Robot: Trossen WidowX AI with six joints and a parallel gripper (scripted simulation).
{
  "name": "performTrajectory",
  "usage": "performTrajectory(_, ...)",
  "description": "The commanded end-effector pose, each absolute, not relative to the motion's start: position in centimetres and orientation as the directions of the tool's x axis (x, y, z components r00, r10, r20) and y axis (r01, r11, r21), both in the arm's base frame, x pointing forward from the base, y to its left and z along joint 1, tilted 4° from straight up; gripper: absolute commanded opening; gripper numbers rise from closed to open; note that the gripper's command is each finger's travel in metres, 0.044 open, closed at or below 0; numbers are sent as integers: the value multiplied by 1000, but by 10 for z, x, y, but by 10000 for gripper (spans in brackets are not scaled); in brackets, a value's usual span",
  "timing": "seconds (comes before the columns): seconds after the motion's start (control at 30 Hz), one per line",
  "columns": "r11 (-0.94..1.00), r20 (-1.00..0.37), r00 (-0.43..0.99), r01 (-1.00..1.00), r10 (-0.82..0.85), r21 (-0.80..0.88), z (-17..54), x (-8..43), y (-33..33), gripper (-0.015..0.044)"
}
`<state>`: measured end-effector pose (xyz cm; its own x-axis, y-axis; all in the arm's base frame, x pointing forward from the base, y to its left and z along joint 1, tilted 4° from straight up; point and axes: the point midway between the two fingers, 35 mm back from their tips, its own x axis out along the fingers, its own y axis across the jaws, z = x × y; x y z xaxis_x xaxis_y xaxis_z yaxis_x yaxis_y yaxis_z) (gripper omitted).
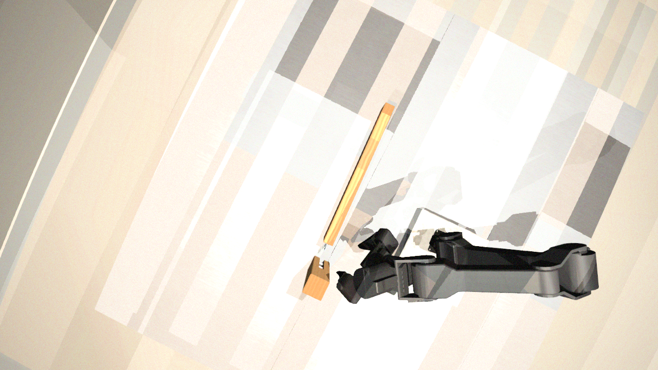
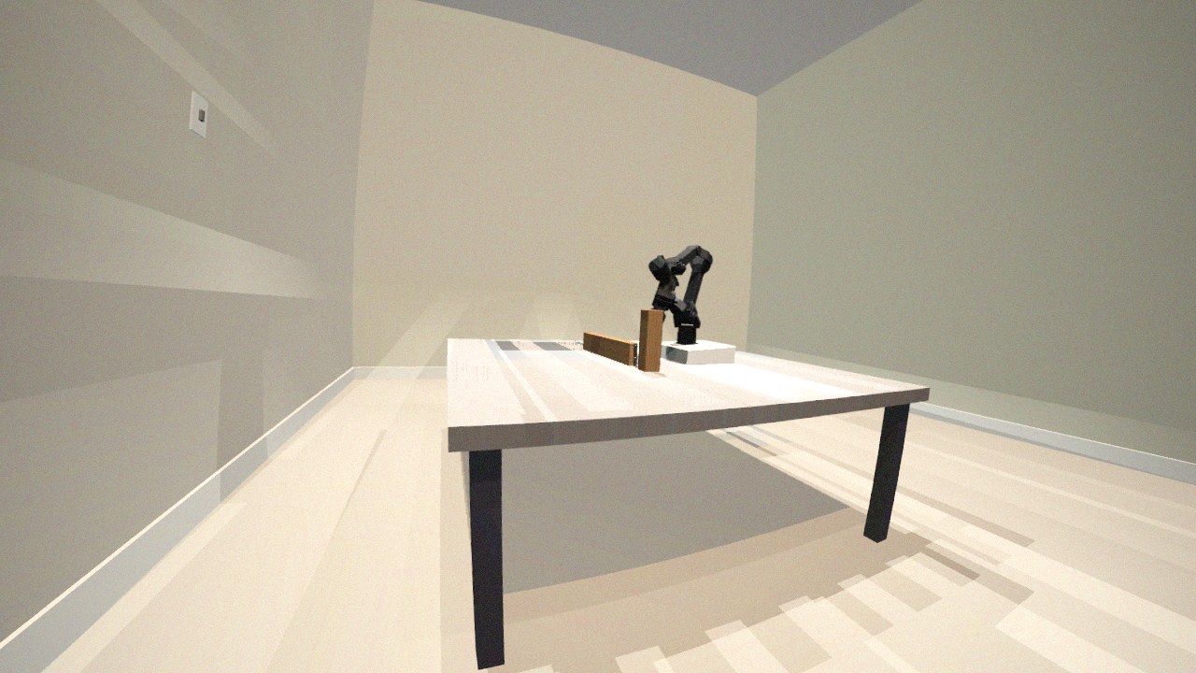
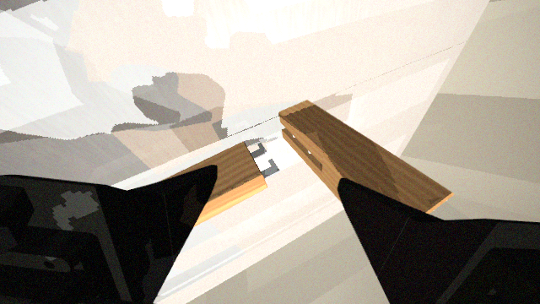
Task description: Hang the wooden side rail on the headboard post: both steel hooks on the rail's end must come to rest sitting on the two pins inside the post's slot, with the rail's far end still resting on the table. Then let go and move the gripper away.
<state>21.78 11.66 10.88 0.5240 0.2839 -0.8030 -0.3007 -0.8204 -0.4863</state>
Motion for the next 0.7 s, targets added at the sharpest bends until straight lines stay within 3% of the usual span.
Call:
performTrajectory(0.0,-662,-805,493,-486,331,-570,103,220,114,440)
performTrajectory(0.13,-370,-776,473,-692,417,-620,103,224,111,440)
performTrajectory(0.27,-39,-729,465,-830,503,-557,105,227,107,440)
performTrajectory(0.5,453,-605,477,-867,637,-206,116,233,97,440)
performTrajectory(0.67,597,-529,492,-802,692,35,124,234,90,440)
